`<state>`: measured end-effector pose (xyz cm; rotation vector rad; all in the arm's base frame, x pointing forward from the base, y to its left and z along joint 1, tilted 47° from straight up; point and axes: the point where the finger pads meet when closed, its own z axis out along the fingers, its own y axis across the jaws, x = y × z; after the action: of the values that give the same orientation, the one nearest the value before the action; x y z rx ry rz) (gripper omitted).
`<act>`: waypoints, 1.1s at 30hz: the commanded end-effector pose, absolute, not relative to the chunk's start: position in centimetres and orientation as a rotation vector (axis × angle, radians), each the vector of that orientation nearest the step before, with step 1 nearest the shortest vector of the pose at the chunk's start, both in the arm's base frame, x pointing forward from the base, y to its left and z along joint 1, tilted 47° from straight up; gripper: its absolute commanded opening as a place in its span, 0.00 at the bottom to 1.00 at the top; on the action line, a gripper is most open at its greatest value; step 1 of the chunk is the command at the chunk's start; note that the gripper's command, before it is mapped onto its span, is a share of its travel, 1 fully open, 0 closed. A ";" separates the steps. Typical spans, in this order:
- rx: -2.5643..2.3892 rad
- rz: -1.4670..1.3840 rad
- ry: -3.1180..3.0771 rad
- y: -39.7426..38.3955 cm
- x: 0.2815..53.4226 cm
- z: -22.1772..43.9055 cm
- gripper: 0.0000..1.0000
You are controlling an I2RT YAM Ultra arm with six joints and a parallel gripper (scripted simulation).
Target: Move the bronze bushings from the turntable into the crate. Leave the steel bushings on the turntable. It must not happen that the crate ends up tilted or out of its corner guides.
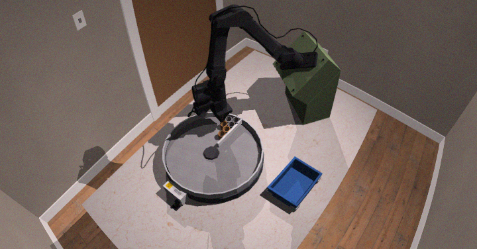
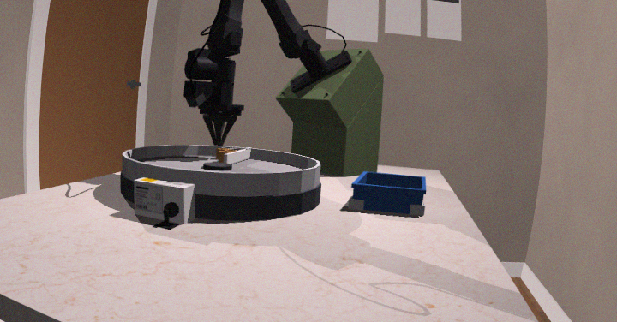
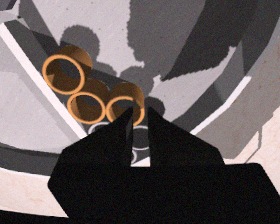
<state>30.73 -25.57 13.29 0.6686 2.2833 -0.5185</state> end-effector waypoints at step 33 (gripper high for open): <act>0.650 -0.521 2.243 -25.4 30.9 14.4 0.13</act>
<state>30.57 -25.45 12.86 0.6697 2.2884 -0.5169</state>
